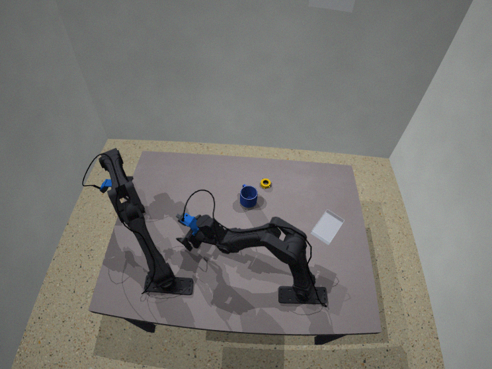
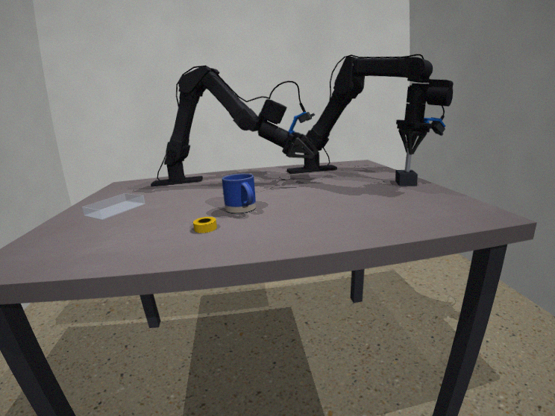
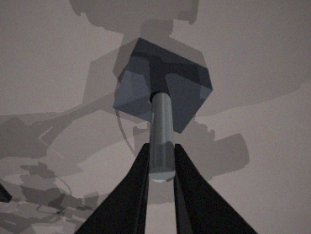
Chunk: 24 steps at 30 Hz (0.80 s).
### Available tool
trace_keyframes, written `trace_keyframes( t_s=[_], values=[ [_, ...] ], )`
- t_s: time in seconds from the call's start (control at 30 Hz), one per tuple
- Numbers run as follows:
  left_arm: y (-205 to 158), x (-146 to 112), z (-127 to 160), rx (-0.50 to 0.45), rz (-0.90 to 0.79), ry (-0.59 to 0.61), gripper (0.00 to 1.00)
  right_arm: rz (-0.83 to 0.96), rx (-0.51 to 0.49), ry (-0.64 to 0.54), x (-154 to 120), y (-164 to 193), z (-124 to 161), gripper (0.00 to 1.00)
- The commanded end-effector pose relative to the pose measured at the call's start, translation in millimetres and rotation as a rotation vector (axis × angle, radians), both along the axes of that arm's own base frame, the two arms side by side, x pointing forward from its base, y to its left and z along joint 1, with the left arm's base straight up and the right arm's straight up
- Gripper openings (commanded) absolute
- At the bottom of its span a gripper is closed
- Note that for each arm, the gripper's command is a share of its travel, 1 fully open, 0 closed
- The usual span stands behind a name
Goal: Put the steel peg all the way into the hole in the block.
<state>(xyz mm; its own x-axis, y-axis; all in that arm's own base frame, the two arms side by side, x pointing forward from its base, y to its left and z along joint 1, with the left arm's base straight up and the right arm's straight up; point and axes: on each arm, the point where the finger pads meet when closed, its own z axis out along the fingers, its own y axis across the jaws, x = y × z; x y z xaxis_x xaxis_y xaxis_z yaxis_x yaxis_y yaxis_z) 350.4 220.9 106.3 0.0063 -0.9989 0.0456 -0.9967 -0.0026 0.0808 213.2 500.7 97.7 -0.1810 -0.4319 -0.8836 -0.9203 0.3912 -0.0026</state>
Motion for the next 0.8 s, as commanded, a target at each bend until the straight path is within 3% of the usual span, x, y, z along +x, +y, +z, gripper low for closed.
trace_keyframes(
  t_s=[0.0,0.57,0.77],
  values=[
    [-2,3,9,0.013,-0.006,-0.005,0.0,-0.001,0.021,-0.008,2,2,10,1.0],
    [-4,-2,-2,-0.006,-0.004,0.019,0.0,-0.001,0.021,-0.008,2,2,10,1.0],
    [-4,0,10,0.01,-0.005,-0.001,0.0,-0.001,0.021,-0.008,2,2,10,1.0]
  ],
)
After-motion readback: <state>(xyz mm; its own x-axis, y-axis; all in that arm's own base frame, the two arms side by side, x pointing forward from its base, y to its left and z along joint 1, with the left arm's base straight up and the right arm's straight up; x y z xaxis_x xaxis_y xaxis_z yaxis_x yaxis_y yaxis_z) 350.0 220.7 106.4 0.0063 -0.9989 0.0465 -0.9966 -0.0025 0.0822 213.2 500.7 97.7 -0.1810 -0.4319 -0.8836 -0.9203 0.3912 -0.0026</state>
